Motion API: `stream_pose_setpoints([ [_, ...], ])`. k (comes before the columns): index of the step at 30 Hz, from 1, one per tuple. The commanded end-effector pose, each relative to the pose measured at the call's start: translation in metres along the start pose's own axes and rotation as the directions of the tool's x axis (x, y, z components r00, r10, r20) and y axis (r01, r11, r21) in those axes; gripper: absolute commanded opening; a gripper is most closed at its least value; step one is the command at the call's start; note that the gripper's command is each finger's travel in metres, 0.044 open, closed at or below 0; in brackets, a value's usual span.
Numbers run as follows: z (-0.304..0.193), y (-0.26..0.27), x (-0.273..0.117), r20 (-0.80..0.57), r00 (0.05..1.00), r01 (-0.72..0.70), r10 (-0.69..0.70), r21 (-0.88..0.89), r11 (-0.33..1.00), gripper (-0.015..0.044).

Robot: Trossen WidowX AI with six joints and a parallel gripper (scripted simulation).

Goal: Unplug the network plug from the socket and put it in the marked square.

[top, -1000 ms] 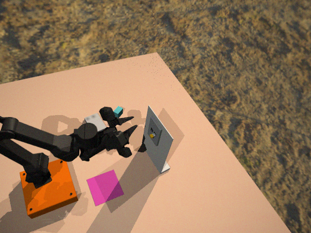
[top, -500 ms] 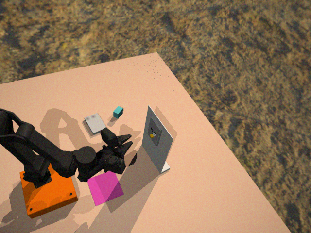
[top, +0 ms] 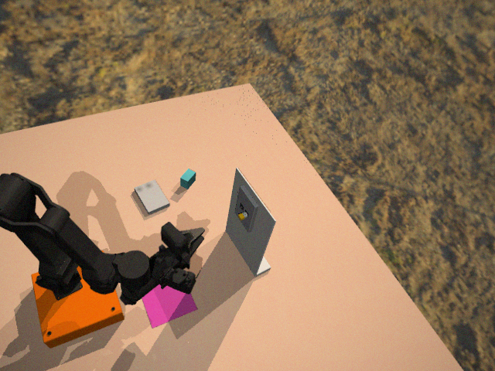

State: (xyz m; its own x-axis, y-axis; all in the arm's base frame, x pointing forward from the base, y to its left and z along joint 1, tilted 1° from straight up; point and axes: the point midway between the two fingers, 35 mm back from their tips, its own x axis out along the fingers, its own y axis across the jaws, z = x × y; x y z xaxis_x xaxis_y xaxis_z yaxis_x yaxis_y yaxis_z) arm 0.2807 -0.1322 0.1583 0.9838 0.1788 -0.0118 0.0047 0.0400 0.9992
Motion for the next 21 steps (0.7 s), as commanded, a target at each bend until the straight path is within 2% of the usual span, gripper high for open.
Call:
stream_pose_setpoints([
  [1,0.005,0.001,0.014,0.002,1.000,-0.002,0.002,0.005,1.000,0.0156],
  [8,0.013,0.001,0.049,0.003,1.000,-0.006,0.006,0.004,1.000,0.0156],
  [21,0.018,0.002,0.065,0.003,1.000,-0.007,0.007,0.004,1.000,0.0156],
])
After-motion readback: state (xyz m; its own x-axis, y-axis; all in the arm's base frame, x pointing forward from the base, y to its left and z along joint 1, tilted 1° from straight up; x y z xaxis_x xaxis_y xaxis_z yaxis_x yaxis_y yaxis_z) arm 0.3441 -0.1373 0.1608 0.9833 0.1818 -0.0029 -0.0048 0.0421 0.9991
